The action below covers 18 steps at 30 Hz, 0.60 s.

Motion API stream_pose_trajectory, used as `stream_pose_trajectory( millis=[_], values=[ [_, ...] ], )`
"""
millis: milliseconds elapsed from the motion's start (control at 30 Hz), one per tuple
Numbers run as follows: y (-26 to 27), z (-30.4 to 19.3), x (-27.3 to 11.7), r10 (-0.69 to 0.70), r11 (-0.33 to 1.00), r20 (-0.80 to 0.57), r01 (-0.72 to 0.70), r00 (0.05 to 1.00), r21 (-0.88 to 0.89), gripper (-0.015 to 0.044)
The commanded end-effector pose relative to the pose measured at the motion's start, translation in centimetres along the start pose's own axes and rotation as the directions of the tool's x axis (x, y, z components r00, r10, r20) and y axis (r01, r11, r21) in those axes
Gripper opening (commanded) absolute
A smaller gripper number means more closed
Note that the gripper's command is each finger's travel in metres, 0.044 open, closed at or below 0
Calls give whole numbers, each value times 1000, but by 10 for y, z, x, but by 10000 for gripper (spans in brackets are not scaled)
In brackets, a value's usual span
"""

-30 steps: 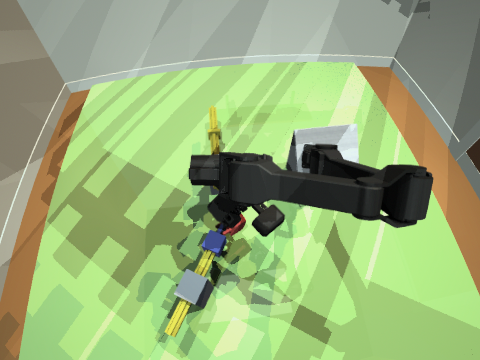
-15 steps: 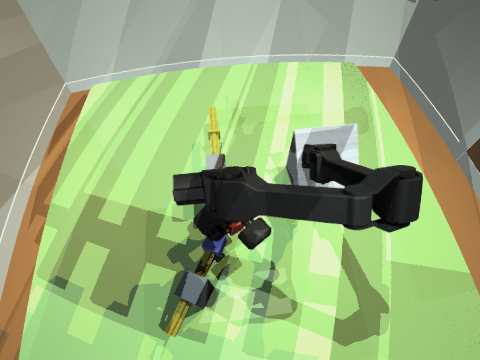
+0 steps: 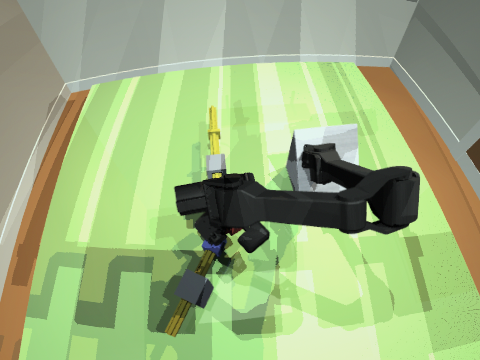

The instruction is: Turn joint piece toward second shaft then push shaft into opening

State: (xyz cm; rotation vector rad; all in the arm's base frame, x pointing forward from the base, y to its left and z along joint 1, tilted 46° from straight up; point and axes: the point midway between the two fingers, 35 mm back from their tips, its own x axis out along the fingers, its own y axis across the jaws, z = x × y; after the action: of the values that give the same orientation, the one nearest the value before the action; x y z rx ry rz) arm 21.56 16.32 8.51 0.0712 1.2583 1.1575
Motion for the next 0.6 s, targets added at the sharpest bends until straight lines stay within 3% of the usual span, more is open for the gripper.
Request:
stream_pose_trajectory(
  millis=[0,267,567],
  values=[
    [1,-1,3,5,1000,0,-5,1000,7,387],
    [1,-1,3,5,1000,0,-5,1000,7,182],
    [1,-1,3,5,1000,0,-5,1000,7,182]
  ],
)
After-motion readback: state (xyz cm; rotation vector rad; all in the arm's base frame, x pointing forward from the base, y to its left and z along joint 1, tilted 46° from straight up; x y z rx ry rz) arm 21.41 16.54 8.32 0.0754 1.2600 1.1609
